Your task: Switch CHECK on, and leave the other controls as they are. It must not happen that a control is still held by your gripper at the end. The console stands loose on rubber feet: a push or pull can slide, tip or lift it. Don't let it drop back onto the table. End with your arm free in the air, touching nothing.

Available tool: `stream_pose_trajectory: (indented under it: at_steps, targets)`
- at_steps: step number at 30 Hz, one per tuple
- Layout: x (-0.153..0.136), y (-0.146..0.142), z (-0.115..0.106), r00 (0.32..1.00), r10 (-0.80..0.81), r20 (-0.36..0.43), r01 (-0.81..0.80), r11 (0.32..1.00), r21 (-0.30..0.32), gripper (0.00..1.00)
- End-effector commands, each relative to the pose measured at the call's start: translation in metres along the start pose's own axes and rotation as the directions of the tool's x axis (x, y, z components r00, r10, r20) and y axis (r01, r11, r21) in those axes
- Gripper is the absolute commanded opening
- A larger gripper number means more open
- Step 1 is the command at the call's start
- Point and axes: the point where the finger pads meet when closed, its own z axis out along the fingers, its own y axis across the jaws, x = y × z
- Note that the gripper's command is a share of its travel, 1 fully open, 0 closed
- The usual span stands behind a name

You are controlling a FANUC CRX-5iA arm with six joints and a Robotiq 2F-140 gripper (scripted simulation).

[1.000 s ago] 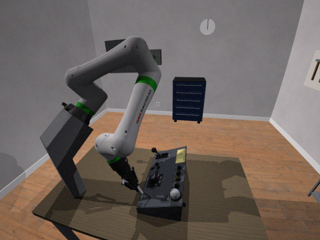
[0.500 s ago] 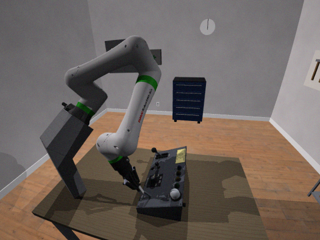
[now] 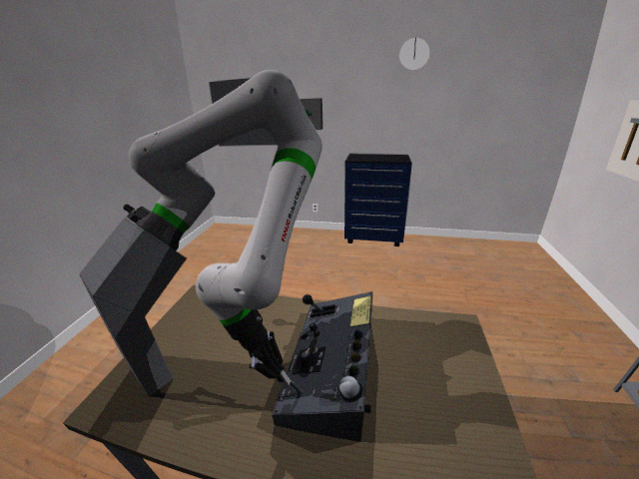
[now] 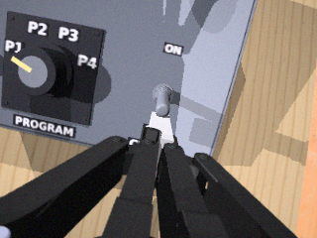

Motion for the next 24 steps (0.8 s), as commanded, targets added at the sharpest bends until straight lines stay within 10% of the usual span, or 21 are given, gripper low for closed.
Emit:
stream_pose_trajectory:
  at_steps: [1,24]
  targets:
    - [0.002,0.000,0.000,1.000,0.000,0.000,0.000,1.000,0.000,0.00]
    - [0.013,0.000,0.000,1.000,0.000,0.000,0.000,1.000,0.000,0.00]
